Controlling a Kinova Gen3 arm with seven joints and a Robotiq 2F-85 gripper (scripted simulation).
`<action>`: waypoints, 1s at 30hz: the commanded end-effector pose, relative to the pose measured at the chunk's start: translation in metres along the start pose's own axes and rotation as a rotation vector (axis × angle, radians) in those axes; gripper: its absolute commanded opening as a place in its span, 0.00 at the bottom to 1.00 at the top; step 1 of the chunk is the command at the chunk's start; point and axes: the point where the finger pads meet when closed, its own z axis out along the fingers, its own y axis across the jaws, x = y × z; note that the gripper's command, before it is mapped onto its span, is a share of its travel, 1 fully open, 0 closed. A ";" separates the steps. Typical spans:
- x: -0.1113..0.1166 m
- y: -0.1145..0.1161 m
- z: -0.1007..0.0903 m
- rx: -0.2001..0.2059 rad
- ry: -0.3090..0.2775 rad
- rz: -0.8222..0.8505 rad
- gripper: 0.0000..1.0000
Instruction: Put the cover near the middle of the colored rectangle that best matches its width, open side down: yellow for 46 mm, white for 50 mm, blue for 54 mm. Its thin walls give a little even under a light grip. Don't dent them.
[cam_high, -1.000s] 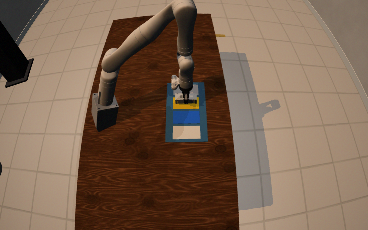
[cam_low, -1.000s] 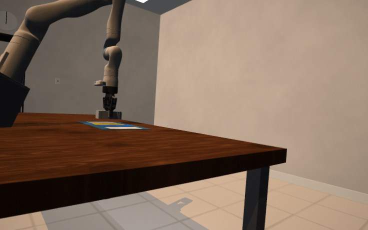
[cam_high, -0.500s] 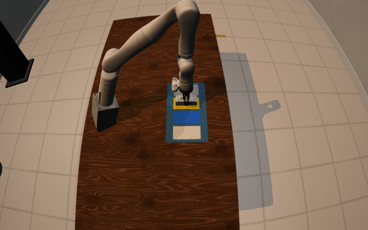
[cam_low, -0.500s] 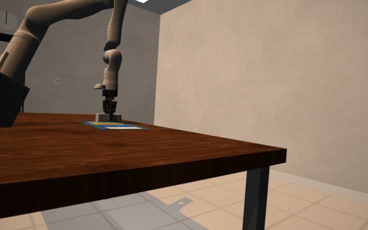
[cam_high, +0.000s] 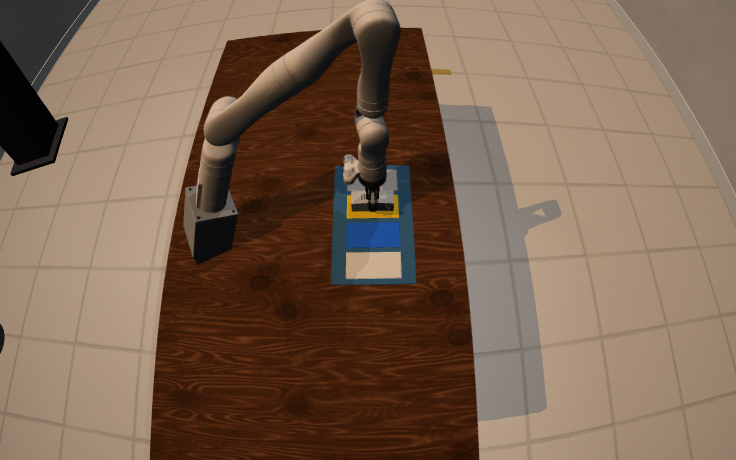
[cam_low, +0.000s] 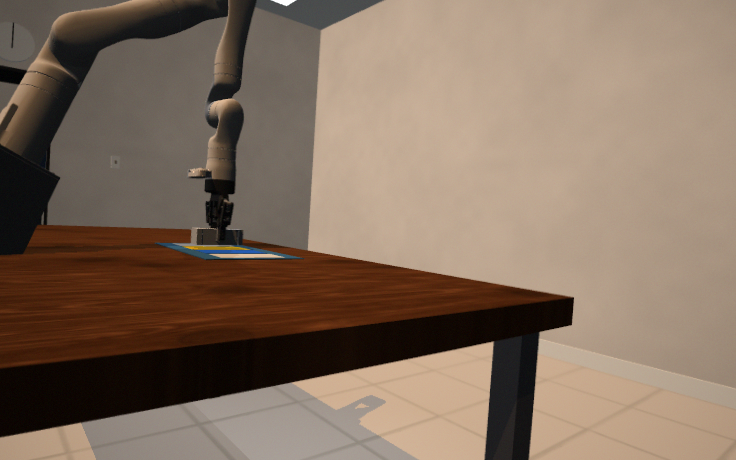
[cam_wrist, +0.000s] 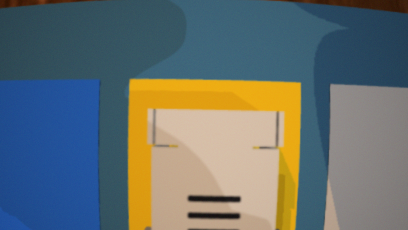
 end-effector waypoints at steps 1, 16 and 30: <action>-0.001 0.000 0.000 0.000 -0.001 0.000 0.00; -0.001 0.000 0.001 0.000 -0.001 0.000 0.00; -0.001 0.000 0.007 0.000 -0.001 0.000 0.00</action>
